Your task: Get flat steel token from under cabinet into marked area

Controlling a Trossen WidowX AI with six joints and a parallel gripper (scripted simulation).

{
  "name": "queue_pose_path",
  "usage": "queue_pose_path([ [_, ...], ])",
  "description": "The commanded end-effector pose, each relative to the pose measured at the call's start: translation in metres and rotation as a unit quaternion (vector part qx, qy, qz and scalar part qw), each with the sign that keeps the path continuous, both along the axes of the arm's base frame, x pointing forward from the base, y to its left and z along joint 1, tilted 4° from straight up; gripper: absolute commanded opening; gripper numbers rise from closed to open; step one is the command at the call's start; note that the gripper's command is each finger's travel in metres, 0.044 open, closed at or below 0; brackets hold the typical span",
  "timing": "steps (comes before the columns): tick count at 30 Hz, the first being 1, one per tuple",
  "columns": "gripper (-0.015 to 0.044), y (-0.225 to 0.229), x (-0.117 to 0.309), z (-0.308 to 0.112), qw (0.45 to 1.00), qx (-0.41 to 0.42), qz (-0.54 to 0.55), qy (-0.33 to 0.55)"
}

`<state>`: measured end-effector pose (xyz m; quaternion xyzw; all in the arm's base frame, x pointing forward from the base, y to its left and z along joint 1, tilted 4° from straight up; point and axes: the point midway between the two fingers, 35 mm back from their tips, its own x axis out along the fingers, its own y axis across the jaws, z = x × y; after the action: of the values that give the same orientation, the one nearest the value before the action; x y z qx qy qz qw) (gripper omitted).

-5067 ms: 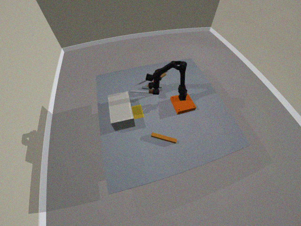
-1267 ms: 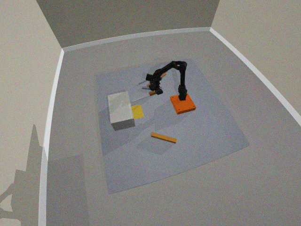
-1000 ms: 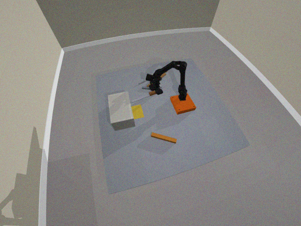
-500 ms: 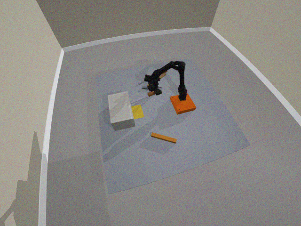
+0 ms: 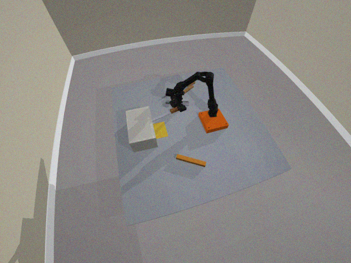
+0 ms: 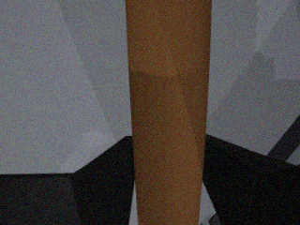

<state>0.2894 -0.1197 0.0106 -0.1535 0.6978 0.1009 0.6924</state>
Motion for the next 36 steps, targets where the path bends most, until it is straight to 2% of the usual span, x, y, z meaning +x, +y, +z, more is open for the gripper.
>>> queue_pose_path([
  [1, 0.0, 0.003, 0.008, 0.0, 1.0, -0.001, 0.002, 0.0],
  [36, 0.0, 0.02, 0.051, 0.0, 1.0, 0.0, 0.003, -0.002],
])
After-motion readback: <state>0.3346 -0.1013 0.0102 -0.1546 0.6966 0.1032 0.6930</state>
